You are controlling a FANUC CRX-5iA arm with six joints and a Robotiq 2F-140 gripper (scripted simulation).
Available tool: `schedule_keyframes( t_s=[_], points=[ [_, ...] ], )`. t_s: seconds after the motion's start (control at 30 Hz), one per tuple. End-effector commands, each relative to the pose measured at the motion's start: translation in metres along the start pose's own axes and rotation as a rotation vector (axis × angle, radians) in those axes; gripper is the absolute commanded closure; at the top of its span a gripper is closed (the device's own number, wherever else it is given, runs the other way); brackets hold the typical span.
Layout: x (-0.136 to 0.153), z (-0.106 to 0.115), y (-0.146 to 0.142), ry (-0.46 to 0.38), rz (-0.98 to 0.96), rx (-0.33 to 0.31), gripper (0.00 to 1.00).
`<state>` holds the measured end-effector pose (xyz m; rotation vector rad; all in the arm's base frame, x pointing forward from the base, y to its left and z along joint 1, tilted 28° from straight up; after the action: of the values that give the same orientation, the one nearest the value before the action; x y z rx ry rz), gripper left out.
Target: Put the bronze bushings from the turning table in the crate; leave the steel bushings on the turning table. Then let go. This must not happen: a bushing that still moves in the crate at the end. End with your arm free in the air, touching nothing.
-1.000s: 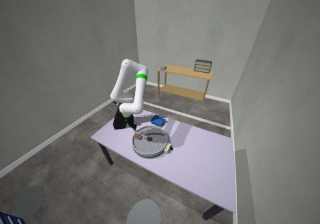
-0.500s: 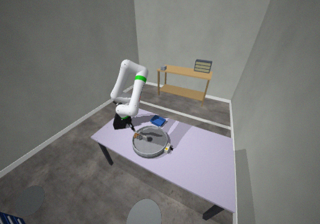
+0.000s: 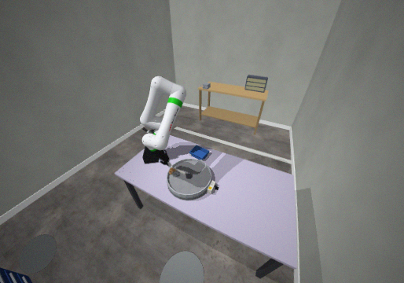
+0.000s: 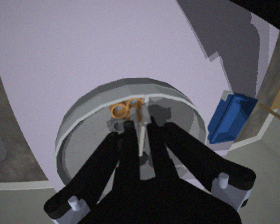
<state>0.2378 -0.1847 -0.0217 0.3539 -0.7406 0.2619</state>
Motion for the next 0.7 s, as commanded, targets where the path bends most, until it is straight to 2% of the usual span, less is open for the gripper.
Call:
schedule_keyframes(
  t_s=[0.0,0.07,0.13,0.17,0.63,0.67],
  points=[
    [-0.0025,-0.0028,-0.0003,-0.023,-0.278,0.003,0.94],
    [-0.0033,-0.0037,-0.0007,-0.039,-0.375,0.004,0.94],
    [-0.0033,-0.0037,-0.0007,-0.039,-0.375,0.004,0.94],
    [-0.0040,-0.0041,-0.0009,-0.060,-0.518,0.007,0.94],
    [-0.0070,-0.0070,-0.0079,-0.176,-1.173,0.060,0.94],
    [-0.0070,-0.0070,-0.0079,-0.176,-1.173,0.060,0.94]
  ],
)
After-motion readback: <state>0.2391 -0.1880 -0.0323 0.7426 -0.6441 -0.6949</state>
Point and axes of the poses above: the point where the finger pads meet when closed, its own z axis back along the fingers, its own y axis across the jaws, x = y × z, the point moved 3 cm from there along z, back along the fingers, and after that the axes turned 12 degrees about z, right-handed, at the moved point
